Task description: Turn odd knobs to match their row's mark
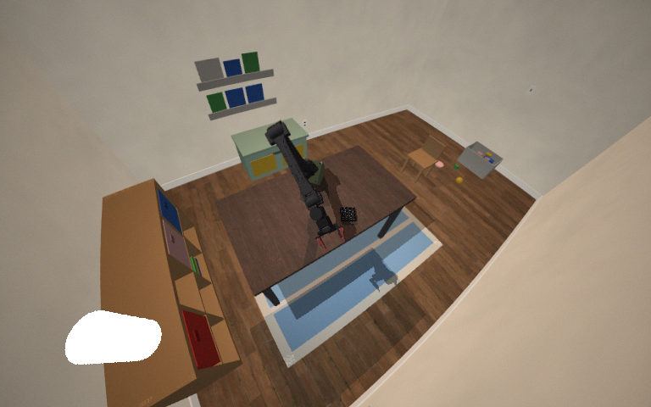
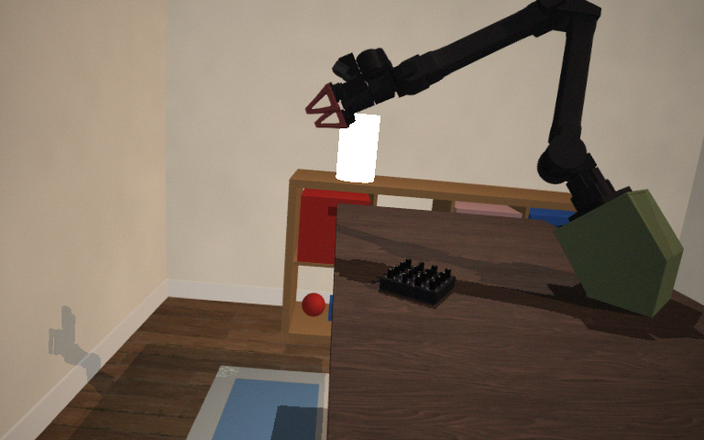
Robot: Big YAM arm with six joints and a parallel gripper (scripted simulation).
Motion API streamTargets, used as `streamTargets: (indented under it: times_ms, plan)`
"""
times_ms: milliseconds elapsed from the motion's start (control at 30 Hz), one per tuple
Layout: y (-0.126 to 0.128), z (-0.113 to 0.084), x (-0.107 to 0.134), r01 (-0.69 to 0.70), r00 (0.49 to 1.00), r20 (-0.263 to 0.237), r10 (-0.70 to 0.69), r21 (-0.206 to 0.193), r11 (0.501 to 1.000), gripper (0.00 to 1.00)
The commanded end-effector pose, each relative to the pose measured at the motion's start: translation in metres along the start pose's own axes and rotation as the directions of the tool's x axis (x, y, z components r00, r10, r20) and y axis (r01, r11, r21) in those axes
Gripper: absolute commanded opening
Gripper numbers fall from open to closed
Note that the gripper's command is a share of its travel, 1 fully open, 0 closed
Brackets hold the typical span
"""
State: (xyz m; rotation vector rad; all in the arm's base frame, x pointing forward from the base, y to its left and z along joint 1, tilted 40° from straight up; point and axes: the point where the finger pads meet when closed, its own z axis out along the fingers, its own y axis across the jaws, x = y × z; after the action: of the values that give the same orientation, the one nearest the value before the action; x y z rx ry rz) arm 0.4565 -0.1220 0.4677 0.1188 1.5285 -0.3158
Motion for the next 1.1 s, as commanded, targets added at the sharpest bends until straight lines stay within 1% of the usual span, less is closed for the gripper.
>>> streamTargets:
  times_ms: [0, 267, 333, 367, 467, 767, 800, 900, 933, 1033, 1067]
  plan:
    - [0.020, 0.011, -0.046, -0.032, 0.998, 0.054, 0.035, -0.049, 0.998, 1.00]
    - [0.058, 0.020, -0.055, -0.067, 0.996, 0.041, 0.073, -0.133, 0.989, 1.00]
    - [0.058, 0.020, -0.055, -0.067, 0.996, 0.041, 0.073, -0.133, 0.989, 1.00]
    - [0.071, 0.022, -0.058, -0.079, 0.996, 0.035, 0.086, -0.161, 0.984, 1.00]
    - [0.081, 0.024, -0.061, -0.088, 0.995, 0.030, 0.095, -0.183, 0.979, 1.00]
    - [0.124, 0.028, -0.071, -0.124, 0.991, 0.006, 0.131, -0.269, 0.955, 1.00]
    - [0.145, 0.035, -0.040, -0.073, 0.996, -0.064, 0.058, -0.271, 0.960, 1.00]
    - [0.147, 0.035, -0.037, -0.071, 0.996, -0.070, 0.054, -0.272, 0.960, 1.00]
    - [0.157, 0.034, 0.020, -0.036, 0.986, -0.167, -0.010, -0.269, 0.962, 1.00]
    - [0.164, 0.034, 0.047, 0.006, 0.973, -0.221, -0.067, -0.267, 0.964, 1.00]
    - [0.165, 0.034, 0.053, 0.015, 0.969, -0.233, -0.079, -0.267, 0.964, 1.00]
